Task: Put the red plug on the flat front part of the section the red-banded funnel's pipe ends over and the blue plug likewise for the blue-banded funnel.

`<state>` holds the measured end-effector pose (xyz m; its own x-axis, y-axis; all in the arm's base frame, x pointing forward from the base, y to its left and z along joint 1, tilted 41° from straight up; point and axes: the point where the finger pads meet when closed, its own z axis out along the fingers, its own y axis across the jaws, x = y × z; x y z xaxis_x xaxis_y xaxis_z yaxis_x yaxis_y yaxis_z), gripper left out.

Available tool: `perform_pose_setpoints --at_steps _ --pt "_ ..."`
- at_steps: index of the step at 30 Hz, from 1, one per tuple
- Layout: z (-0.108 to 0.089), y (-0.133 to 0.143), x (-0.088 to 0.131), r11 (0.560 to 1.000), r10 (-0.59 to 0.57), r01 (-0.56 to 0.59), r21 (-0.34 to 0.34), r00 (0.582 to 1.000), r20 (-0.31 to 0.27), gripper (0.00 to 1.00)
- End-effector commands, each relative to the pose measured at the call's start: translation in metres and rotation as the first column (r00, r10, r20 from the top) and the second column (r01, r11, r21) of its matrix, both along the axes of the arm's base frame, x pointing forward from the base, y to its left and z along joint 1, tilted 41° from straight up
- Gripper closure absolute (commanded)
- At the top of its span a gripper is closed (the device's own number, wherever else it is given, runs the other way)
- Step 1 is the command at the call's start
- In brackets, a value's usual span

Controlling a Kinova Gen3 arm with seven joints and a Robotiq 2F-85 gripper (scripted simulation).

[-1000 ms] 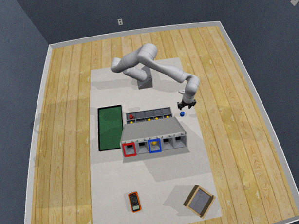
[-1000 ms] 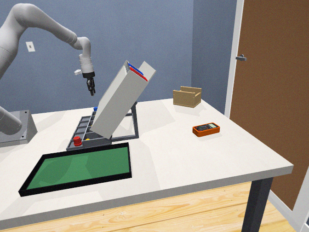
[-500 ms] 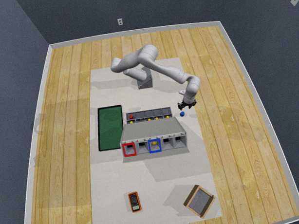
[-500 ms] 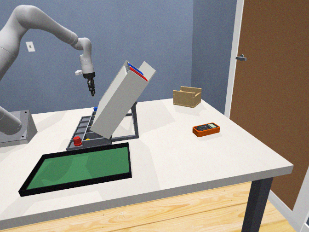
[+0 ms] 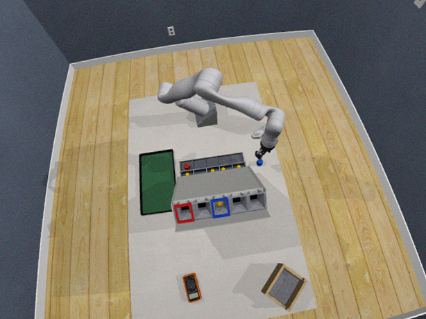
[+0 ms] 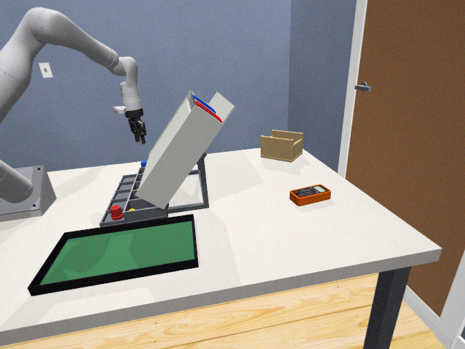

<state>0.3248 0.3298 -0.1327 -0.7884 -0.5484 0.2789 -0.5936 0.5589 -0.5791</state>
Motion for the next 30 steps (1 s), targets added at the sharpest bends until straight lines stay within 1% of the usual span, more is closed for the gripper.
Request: perform_pose_setpoints --at_steps 1,3,6,7,16,17,18,19,20,23,24,30 --pt "0.0003 0.0023 -0.0013 0.976 0.207 -0.214 -0.026 0.962 -0.177 0.30" --pt "0.0003 0.0023 -0.0013 0.966 0.245 -0.256 -0.026 0.947 -0.210 0.30" --pt "0.0003 0.0023 -0.0013 0.934 0.334 -0.355 -0.022 0.895 -0.295 0.30" --pt "0.0003 0.0023 -0.0013 0.928 0.348 -0.373 -0.020 0.884 -0.311 0.30" --pt "0.0003 0.0023 -0.0013 0.928 0.348 -0.373 -0.020 0.884 -0.311 0.30" --pt "-0.0016 0.0049 -0.0044 0.831 0.499 -0.555 0.022 0.730 -0.467 0.30" --pt "-0.0016 0.0049 -0.0044 0.830 0.501 -0.557 0.023 0.727 -0.470 0.30" --pt "-0.0016 0.0049 -0.0044 0.821 0.510 -0.570 0.027 0.714 -0.480 0.30" --pt "-0.0016 0.0049 -0.0044 0.807 0.526 -0.590 0.034 0.691 -0.497 0.30" --pt "-0.0016 0.0049 -0.0044 0.745 0.577 -0.663 0.067 0.591 -0.564 0.30" --pt "-0.0016 0.0049 -0.0044 0.732 0.586 -0.678 0.076 0.568 -0.578 0.30" --pt "-0.0016 0.0049 -0.0044 0.732 0.586 -0.678 0.076 0.568 -0.578 0.30"
